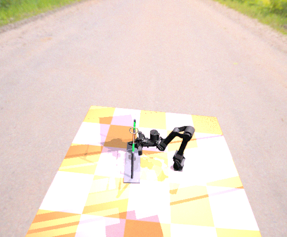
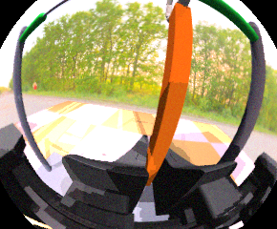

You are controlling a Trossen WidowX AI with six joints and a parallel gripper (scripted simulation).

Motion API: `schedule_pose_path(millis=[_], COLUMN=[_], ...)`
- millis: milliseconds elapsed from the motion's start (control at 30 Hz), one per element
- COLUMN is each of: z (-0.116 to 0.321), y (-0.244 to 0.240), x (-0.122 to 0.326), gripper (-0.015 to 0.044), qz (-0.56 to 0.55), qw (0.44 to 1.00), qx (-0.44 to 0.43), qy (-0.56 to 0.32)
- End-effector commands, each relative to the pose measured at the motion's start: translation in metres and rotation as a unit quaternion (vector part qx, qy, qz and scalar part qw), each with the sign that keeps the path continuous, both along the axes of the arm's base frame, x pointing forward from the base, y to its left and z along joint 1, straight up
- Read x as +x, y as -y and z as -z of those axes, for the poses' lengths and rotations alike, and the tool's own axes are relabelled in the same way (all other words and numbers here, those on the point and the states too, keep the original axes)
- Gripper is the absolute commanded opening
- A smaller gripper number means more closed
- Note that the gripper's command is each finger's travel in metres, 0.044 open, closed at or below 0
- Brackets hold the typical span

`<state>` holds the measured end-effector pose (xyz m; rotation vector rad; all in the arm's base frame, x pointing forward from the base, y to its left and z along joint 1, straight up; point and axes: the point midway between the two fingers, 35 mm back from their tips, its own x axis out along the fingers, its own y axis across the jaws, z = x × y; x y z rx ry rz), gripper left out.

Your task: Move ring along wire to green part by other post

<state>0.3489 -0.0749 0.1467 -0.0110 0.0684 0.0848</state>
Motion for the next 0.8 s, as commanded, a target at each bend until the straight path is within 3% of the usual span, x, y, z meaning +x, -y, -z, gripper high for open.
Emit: schedule_pose_path(millis=[0,767], z=[0.000,-0.002], y=[-0.005,-0.040], x=[-0.002,-0.004], gripper=[-0.0150,-0.0150], qz=[0.003,0.010], qw=[1.000,0.999], qx=[0.005,0.053], qy=[0.001,-0.002])
